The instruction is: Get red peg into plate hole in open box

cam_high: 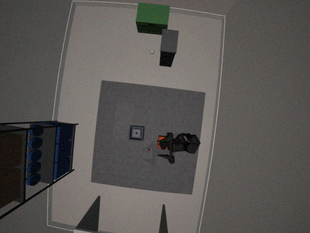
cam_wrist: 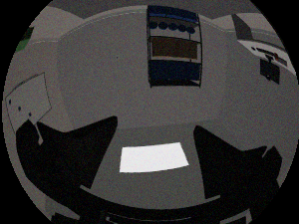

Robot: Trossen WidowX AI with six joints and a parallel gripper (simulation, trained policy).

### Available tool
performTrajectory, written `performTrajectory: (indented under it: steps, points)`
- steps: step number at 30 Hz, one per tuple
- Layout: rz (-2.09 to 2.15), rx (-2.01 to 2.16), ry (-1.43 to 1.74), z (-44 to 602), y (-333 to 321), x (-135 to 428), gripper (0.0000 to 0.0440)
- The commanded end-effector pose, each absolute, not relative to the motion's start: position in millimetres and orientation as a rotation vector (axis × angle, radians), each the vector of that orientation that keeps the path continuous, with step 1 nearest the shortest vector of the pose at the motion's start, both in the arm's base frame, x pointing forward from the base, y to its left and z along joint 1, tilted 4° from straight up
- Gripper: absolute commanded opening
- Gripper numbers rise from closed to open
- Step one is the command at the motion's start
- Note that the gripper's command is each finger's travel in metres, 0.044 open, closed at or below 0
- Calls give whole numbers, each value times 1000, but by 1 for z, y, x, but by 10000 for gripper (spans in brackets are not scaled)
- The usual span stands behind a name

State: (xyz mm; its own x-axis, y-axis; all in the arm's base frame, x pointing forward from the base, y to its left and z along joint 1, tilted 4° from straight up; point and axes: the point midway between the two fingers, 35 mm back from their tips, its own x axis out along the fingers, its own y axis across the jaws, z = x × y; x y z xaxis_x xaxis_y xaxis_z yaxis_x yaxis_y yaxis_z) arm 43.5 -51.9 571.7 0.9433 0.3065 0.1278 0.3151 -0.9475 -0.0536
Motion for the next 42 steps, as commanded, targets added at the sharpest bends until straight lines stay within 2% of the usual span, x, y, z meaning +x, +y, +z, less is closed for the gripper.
performTrajectory:
  steps: [1,3,24,34,42]
  points:
    - [-164,-3058,-481,570,-47,48,420]
    - [-125,-3124,-476,566,-36,58,440]
    - [611,-3642,-692,467,63,169,440]
    - [1102,-3720,-966,396,92,208,440]
    - [1531,-3632,-1295,332,107,228,440]
